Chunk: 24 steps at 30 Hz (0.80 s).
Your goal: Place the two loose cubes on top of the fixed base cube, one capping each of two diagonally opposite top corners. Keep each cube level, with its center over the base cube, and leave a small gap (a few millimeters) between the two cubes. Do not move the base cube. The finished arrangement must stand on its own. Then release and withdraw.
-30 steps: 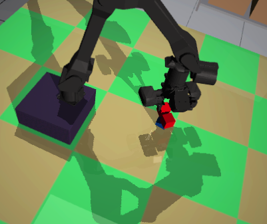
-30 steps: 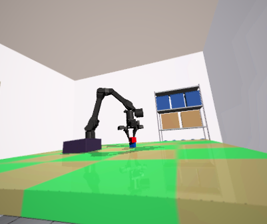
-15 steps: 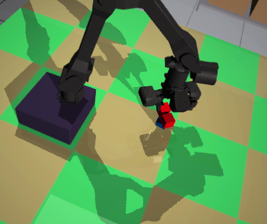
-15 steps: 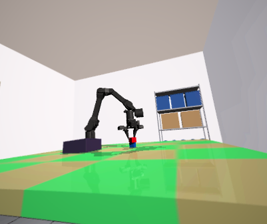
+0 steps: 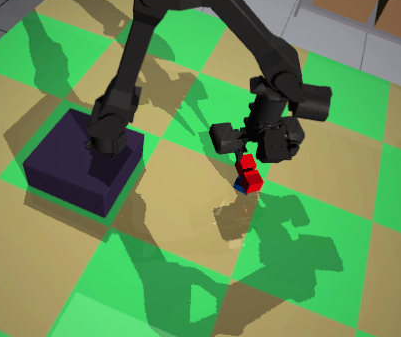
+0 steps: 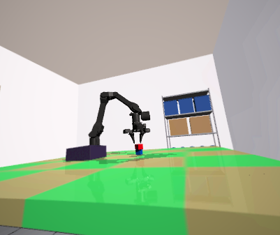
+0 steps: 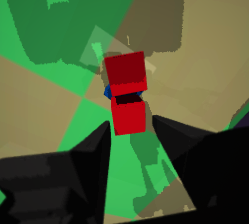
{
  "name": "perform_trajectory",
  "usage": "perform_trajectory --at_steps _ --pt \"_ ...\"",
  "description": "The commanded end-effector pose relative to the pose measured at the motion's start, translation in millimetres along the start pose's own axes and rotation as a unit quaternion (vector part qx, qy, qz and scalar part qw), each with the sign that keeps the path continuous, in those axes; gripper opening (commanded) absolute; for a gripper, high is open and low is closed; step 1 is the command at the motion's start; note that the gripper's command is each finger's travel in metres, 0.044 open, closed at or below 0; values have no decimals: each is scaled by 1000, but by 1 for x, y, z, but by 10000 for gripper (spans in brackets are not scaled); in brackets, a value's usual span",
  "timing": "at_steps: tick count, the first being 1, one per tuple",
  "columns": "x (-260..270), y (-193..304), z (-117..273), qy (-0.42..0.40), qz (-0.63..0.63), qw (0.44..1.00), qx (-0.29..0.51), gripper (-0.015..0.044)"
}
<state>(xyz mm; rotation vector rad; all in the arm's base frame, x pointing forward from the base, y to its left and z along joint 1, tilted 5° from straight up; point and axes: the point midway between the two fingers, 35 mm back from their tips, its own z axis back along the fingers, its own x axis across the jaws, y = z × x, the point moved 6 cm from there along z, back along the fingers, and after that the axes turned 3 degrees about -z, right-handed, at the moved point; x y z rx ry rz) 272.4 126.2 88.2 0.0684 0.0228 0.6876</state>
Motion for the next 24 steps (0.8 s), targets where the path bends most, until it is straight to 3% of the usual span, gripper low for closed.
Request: perform_trajectory --at_steps 1,24 --pt "1 0 8 -2 2 1000 -1 205" --pt "1 0 44 -2 2 1000 -1 205"
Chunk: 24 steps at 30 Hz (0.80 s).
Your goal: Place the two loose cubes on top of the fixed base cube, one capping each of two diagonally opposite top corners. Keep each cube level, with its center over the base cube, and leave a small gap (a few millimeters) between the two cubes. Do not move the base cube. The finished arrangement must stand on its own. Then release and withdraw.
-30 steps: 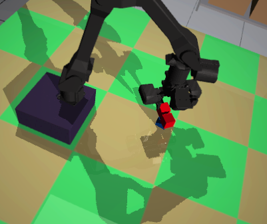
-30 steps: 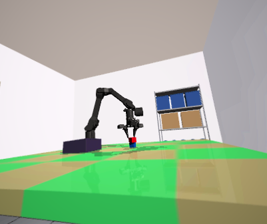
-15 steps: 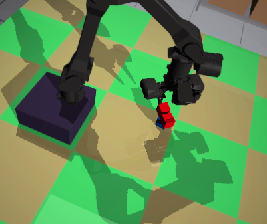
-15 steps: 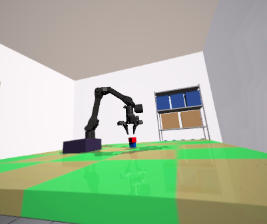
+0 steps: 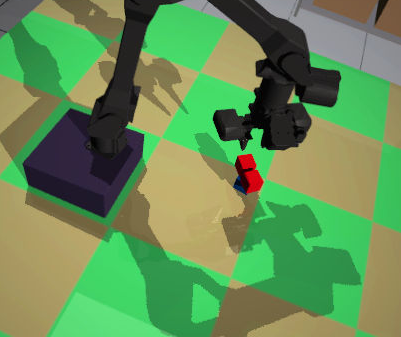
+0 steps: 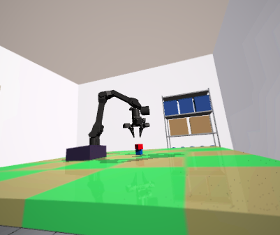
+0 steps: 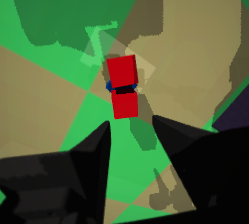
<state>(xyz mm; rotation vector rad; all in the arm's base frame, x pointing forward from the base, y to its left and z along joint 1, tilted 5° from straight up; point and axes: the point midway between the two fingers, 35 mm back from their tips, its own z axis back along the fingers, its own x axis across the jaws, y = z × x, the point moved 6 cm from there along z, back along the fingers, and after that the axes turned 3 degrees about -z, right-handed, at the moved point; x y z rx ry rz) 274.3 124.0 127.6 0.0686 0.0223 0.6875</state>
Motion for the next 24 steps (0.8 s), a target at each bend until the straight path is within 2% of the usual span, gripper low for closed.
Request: perform_trajectory --at_steps 1,2,9,10,14,20,24 --pt "1 0 5 -2 2 1000 -1 205" --pt "1 0 5 -2 2 1000 -1 205" --pt "0 0 12 -1 0 1000 0 389" --pt "0 0 13 -1 0 1000 0 400" --pt "3 9 11 0 -1 1000 0 400" --pt "23 93 15 -1 -1 1000 4 400" --pt "23 104 15 -1 -1 1000 4 400"
